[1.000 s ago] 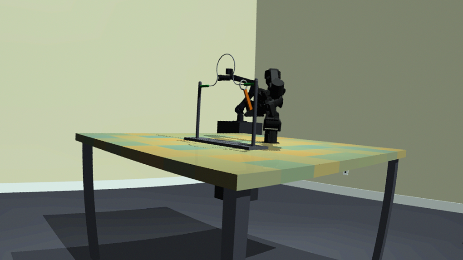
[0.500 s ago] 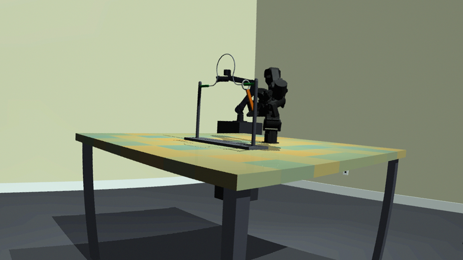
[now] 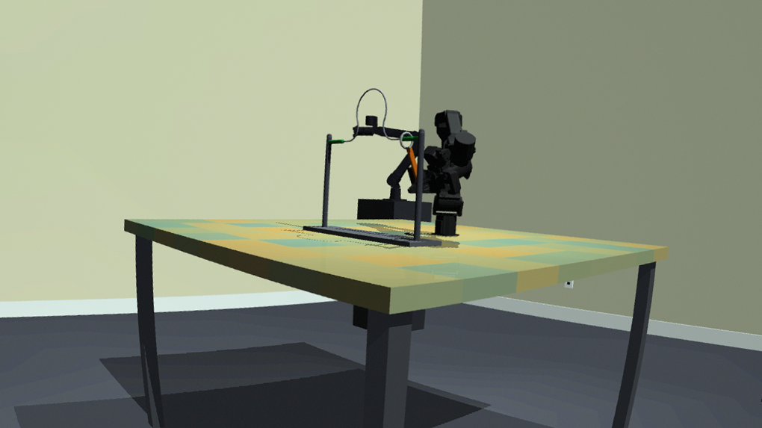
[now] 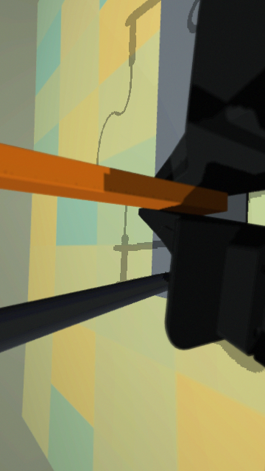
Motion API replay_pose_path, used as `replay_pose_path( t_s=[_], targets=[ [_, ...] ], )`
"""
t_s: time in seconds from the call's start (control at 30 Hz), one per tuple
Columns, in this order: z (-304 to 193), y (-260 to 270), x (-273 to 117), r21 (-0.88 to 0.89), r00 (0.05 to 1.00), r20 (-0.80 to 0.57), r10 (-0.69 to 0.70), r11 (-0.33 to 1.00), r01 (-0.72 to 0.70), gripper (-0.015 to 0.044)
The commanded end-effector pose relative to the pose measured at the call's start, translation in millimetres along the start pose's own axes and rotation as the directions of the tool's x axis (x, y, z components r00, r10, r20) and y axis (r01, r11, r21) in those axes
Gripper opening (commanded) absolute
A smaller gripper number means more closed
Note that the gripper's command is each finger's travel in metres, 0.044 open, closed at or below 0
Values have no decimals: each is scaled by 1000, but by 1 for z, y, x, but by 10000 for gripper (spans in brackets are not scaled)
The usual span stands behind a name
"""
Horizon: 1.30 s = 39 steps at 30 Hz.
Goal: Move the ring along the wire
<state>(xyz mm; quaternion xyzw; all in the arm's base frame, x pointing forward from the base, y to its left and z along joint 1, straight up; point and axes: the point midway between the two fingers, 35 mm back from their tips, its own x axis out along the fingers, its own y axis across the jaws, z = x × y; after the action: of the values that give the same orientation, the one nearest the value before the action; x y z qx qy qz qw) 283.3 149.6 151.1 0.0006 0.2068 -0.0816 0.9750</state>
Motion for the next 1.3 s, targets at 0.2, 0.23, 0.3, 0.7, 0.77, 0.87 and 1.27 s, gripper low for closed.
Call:
replay_pose_path(
  t_s=[0.2,0.23,0.3,0.7,0.77,0.87,1.27],
  targets=[
    [-7,0,3,-1,1000,-1,-6,1000,6,-150],
    [-7,0,3,-1,1000,-1,-6,1000,6,-150],
    [-7,0,3,-1,1000,-1,-6,1000,6,-150],
    [-7,0,3,-1,1000,-1,-6,1000,6,-150],
    [-7,0,3,-5,1000,-2,-4,1000,4,-97],
    [-7,0,3,-5,1000,-2,-4,1000,4,-19],
    [-8,2,-12,-2,1000,-10,-5,1000,5,160]
  ],
)
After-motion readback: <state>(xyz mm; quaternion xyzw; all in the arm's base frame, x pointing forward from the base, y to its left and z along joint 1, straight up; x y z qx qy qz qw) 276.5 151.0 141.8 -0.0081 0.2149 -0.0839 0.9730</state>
